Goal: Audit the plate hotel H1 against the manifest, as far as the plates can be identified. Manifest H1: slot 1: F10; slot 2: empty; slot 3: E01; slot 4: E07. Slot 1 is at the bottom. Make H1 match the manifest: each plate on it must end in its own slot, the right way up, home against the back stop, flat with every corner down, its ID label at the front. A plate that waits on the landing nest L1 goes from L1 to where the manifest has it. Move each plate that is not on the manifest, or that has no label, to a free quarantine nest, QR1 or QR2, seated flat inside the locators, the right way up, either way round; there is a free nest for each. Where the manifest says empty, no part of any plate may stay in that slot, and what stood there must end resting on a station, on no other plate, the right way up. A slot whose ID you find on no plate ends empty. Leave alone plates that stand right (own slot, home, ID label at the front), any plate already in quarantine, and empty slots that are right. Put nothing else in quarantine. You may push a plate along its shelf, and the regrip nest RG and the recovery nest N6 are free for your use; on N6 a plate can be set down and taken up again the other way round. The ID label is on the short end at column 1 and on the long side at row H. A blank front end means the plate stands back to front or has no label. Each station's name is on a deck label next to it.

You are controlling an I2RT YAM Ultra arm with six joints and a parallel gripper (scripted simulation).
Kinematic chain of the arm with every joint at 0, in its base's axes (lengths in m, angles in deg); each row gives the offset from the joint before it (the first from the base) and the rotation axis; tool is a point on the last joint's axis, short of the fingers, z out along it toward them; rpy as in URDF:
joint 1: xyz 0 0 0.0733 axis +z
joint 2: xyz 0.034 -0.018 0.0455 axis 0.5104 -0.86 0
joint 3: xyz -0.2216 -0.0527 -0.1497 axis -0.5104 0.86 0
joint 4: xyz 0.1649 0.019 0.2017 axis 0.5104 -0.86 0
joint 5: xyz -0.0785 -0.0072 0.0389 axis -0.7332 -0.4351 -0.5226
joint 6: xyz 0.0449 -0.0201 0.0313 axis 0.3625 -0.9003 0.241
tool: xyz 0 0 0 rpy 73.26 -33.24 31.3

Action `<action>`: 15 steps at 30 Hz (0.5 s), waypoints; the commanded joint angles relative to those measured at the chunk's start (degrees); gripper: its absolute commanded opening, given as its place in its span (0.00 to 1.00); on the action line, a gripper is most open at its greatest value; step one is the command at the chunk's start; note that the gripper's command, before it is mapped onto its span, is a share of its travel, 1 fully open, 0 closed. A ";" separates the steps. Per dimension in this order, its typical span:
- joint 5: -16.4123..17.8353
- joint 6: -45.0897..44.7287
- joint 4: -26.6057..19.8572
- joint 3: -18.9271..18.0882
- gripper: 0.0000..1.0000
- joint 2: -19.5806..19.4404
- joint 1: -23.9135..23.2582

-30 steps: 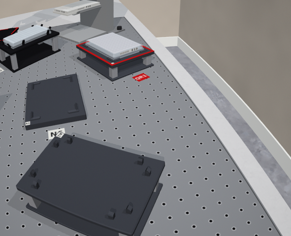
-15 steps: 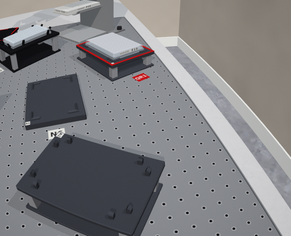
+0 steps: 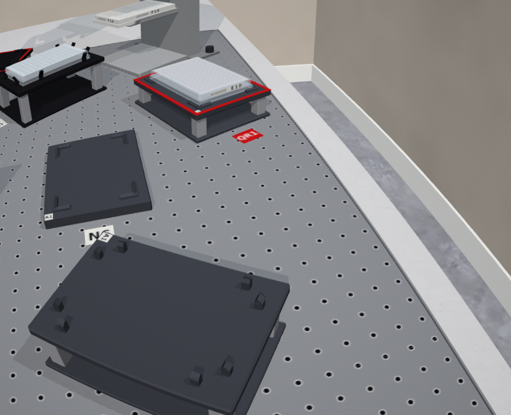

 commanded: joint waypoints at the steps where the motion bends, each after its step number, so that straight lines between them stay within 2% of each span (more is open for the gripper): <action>1: 0.16 -0.04 -0.02 -0.58 1.00 0.34 -0.13; 15: 0.33 -0.06 -0.07 0.08 1.00 0.49 -0.61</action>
